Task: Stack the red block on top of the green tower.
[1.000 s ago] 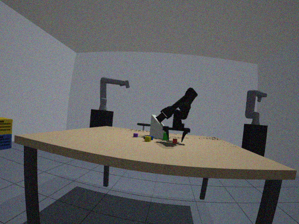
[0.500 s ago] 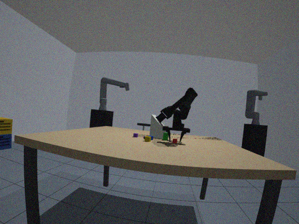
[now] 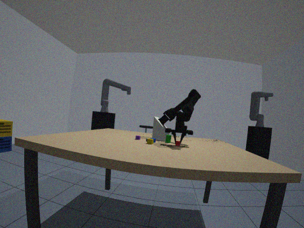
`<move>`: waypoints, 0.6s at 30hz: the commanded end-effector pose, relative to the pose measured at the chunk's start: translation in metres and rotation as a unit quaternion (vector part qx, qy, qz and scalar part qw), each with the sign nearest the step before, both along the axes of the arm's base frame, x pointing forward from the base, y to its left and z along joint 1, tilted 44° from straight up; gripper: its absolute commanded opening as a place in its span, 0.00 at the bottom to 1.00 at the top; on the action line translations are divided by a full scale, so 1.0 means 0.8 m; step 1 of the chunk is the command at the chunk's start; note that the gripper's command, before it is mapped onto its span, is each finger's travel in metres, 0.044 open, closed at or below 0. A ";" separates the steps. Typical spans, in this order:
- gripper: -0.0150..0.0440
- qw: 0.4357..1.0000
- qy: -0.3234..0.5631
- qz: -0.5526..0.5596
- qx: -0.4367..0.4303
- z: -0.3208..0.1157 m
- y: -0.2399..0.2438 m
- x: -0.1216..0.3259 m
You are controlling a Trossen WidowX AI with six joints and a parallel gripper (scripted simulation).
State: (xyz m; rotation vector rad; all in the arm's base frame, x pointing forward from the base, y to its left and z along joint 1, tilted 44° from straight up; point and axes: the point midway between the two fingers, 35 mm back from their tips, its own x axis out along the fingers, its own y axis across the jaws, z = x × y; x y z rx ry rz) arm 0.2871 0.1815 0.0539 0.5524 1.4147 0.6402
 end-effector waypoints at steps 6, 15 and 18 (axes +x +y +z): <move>0.25 1.000 -0.003 0.000 -0.002 0.030 -0.029 0.000; 0.25 1.000 -0.003 0.000 -0.004 0.071 -0.069 -0.003; 0.25 1.000 -0.003 0.000 -0.004 0.085 -0.082 -0.004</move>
